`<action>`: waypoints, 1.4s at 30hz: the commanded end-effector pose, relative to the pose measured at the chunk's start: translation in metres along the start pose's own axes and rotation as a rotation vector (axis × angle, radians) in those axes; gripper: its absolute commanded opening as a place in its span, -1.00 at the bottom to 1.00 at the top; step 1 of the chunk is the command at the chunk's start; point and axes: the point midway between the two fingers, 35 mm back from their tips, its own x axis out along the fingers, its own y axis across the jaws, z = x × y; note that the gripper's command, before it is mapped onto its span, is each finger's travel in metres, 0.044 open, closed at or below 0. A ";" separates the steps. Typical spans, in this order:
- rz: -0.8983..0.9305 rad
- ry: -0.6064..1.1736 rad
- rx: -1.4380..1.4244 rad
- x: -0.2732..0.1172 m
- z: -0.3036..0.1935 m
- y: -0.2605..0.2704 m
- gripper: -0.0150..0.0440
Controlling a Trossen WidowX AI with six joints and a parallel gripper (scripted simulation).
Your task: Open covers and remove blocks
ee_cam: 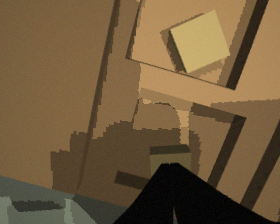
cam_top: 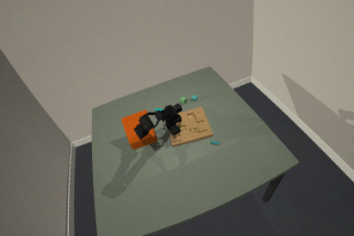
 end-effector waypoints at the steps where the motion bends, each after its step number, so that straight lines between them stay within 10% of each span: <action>1: -0.006 -0.002 -0.004 0.001 0.004 -0.001 -0.49; 42: -0.006 -0.003 -0.010 0.003 0.011 -0.003 -0.49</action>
